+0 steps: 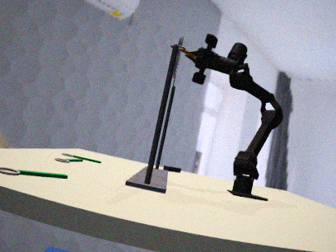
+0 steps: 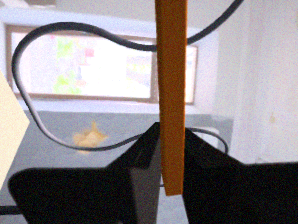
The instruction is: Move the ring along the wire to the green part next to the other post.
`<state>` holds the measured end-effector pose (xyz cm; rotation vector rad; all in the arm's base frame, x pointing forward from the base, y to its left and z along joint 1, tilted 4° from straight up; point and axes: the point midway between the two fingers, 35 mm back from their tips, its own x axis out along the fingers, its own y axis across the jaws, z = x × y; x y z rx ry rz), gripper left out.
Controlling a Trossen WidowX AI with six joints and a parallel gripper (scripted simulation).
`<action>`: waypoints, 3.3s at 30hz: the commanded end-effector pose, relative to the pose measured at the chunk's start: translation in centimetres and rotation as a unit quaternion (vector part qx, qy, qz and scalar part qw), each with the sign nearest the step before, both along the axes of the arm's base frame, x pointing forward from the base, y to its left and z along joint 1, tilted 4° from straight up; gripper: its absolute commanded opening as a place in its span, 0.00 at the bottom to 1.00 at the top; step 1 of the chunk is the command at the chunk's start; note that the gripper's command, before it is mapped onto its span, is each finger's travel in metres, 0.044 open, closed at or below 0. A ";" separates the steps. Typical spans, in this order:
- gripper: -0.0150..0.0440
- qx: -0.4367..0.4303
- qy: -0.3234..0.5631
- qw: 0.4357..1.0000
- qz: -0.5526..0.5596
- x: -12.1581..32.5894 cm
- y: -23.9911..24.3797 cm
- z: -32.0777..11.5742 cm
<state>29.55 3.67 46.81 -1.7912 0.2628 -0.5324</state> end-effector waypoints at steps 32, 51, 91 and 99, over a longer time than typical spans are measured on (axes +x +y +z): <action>0.00 0.168 -0.014 0.985 -0.045 -1.0 -0.4 -7.1; 0.00 0.346 -0.025 0.938 -0.005 0.0 0.7 -12.5; 0.00 0.703 -0.051 0.709 -0.003 0.8 10.9 -20.4; 0.00 0.740 -0.054 0.670 -0.003 1.0 12.9 -20.7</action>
